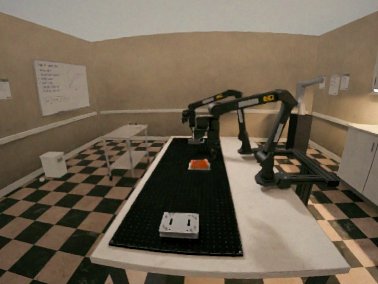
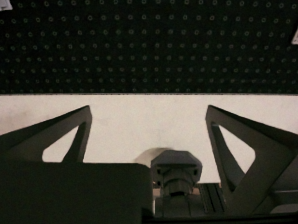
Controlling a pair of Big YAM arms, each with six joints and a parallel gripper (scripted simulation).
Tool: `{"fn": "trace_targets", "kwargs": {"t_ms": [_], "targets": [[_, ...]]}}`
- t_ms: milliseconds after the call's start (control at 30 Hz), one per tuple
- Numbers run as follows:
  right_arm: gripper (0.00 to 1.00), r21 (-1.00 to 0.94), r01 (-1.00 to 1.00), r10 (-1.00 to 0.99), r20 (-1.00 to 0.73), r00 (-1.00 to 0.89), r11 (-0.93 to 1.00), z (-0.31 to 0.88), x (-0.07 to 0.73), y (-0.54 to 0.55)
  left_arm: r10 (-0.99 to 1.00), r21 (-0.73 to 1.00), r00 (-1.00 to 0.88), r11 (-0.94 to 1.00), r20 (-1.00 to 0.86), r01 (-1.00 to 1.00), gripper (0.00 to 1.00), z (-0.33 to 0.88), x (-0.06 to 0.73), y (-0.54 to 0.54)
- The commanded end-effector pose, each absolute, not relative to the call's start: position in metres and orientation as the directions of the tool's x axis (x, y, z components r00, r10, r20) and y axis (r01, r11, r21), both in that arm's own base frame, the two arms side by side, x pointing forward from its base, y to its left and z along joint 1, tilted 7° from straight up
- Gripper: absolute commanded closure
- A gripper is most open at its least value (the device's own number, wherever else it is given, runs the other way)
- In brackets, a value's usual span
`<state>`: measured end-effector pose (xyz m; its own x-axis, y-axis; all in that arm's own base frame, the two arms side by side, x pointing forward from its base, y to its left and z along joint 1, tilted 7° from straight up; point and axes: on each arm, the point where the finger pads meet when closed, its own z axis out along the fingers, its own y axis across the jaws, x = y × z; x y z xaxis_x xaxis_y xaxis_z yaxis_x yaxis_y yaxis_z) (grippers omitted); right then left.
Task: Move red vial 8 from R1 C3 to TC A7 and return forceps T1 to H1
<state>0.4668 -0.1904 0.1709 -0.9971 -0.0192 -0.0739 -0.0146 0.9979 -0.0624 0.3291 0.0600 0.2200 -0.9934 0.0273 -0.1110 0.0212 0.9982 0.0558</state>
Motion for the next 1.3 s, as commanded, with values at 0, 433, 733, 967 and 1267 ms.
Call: {"fn": "trace_targets", "kwargs": {"t_ms": [0, 433, 733, 967, 1267], "targets": [[0.93, -0.072, -0.015, -0.023, -0.102, -0.995, 0.997, 0.186, 0.481, -0.207, 0.039, 0.062, -0.989, 0.998, -0.142, 0.03, 0.0, 0.239, 0.347, 0.063], [0.93, -0.072, -0.026, -0.033, -0.101, -0.994, 0.997, 0.187, 0.484, -0.221, 0.039, 0.062, -0.989, 0.998, -0.142, 0.03, 0.0, 0.239, 0.347, 0.063], [0.93, -0.073, -0.015, -0.023, -0.101, -0.995, 0.997, 0.188, 0.482, -0.241, 0.039, 0.062, -0.989, 0.998, -0.142, 0.03, 0.0, 0.239, 0.347, 0.063], [0.93, -0.067, -0.036, -0.042, -0.088, -0.995, 0.997, 0.183, 0.484, -0.238, 0.039, 0.062, -0.989, 0.998, -0.142, 0.03, 0.0, 0.239, 0.347, 0.063], [0.93, -0.075, -0.015, -0.023, -0.1, -0.995, 0.997, 0.19, 0.483, -0.265, 0.039, 0.062, -0.989, 0.998, -0.142, 0.03, 0.0, 0.239, 0.347, 0.063]]}}
